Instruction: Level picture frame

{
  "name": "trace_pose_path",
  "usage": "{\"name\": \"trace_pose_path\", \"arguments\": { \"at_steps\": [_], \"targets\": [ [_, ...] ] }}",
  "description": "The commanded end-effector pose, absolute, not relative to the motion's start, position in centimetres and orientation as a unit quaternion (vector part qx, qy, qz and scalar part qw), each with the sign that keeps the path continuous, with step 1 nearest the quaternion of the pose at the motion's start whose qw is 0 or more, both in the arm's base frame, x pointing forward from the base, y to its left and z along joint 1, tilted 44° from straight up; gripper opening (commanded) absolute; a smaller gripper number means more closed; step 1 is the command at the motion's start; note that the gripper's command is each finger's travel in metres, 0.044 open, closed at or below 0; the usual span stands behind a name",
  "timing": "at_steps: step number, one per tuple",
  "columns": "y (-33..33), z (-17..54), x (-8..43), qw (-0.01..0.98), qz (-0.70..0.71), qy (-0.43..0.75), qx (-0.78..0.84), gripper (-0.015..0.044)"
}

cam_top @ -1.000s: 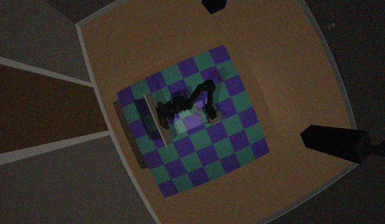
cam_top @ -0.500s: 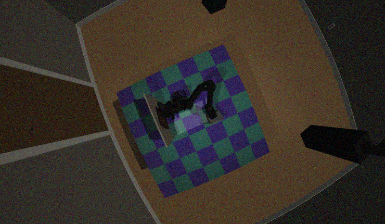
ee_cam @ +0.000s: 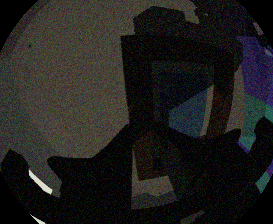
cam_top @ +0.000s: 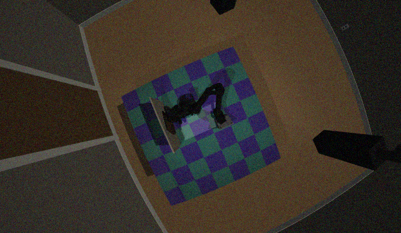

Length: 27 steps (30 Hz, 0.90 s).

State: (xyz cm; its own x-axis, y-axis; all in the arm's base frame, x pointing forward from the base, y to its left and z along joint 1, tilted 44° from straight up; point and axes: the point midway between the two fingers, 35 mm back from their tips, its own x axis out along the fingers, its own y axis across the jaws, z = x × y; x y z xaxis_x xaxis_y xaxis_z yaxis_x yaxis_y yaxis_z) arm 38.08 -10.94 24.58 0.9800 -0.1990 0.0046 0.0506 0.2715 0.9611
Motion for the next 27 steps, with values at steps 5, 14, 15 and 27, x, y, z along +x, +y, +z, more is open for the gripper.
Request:
{"name": "trace_pose_path", "arguments": {
  "at_steps": [5, 14, 15, 27],
  "targets": [
    [-10.86, 24.68, 38.09, 0.794, -0.075, -0.063, 0.6, 0.0],
    [-10.77, 24.68, 38.11, 0.794, -0.075, -0.063, 0.6, 0.0],
    [-10.77, 24.66, 38.11, 0.794, -0.075, -0.063, 0.6, 0.0],
    [-10.65, 24.62, 38.14, 0.794, -0.075, -0.063, 0.6, 0.0]
  ]
}}
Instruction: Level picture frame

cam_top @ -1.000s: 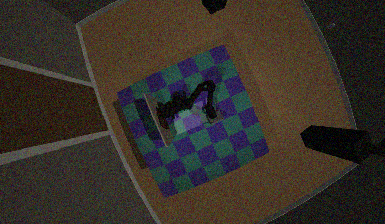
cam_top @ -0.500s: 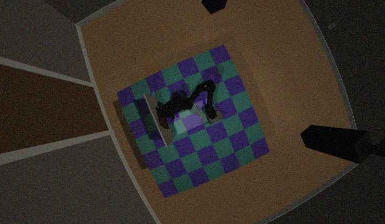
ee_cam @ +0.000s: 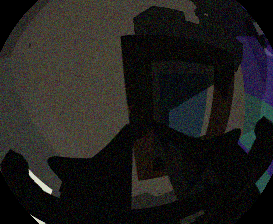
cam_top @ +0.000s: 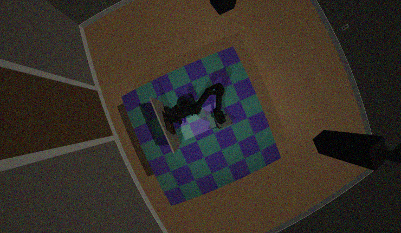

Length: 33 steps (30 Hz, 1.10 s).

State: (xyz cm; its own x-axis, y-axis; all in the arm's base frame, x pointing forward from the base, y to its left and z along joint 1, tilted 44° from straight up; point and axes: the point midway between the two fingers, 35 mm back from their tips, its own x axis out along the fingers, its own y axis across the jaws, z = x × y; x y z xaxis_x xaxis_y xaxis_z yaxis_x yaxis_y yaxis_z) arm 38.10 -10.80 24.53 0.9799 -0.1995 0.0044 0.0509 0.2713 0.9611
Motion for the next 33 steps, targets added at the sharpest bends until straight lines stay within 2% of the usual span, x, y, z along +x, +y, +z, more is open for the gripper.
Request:
{"name": "trace_pose_path", "arguments": {
  "at_steps": [1, 33],
  "targets": [
    [-10.64, 24.61, 38.14, 0.794, -0.075, -0.063, 0.6, 0.0],
    [-10.15, 24.46, 38.24, 0.794, -0.075, -0.063, 0.6, 0.0]
  ]
}}
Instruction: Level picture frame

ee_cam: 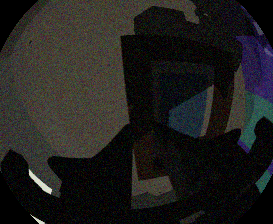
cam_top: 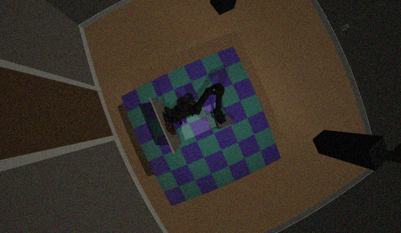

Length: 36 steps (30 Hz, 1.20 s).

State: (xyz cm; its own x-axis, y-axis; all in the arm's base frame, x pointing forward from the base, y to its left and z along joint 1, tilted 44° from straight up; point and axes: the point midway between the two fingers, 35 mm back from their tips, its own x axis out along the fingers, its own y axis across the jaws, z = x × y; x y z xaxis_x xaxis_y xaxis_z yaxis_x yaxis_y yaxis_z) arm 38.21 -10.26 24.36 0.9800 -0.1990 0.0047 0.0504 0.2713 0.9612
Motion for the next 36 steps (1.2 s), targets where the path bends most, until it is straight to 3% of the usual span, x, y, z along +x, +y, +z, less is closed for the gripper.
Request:
{"name": "trace_pose_path", "arguments": {
  "at_steps": [1, 36],
  "targets": [
    [-10.15, 24.47, 38.24, 0.794, -0.075, -0.063, 0.6, 0.0],
    [-10.35, 23.89, 38.21, 0.796, -0.077, -0.063, 0.597, 0.0]
  ]
}}
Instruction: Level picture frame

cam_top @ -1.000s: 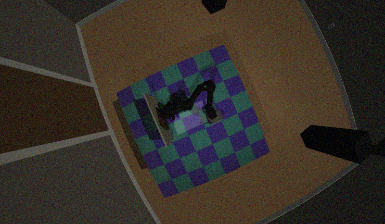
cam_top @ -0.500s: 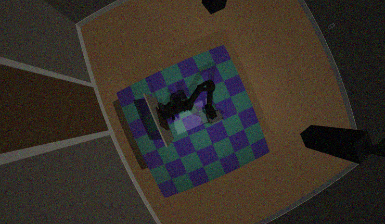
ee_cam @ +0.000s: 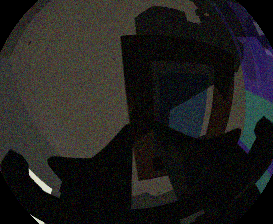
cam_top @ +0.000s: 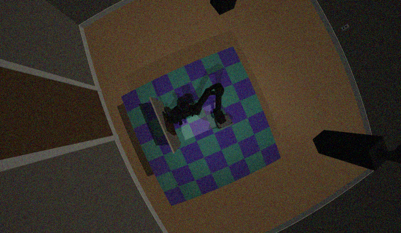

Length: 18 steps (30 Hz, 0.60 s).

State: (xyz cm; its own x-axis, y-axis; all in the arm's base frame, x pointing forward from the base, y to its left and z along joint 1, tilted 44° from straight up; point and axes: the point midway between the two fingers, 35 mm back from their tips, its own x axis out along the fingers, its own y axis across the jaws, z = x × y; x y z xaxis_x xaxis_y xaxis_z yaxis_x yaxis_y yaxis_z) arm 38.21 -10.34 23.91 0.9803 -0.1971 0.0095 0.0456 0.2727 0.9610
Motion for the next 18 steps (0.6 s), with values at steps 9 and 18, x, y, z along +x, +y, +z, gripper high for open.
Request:
{"name": "trace_pose_path", "arguments": {
  "at_steps": [9, 18],
  "targets": [
    [-10.35, 23.86, 38.21, 0.8, -0.077, -0.063, 0.591, 0.0],
    [-10.31, 23.9, 38.22, 0.825, -0.079, -0.059, 0.556, 0.0]
  ]
}}
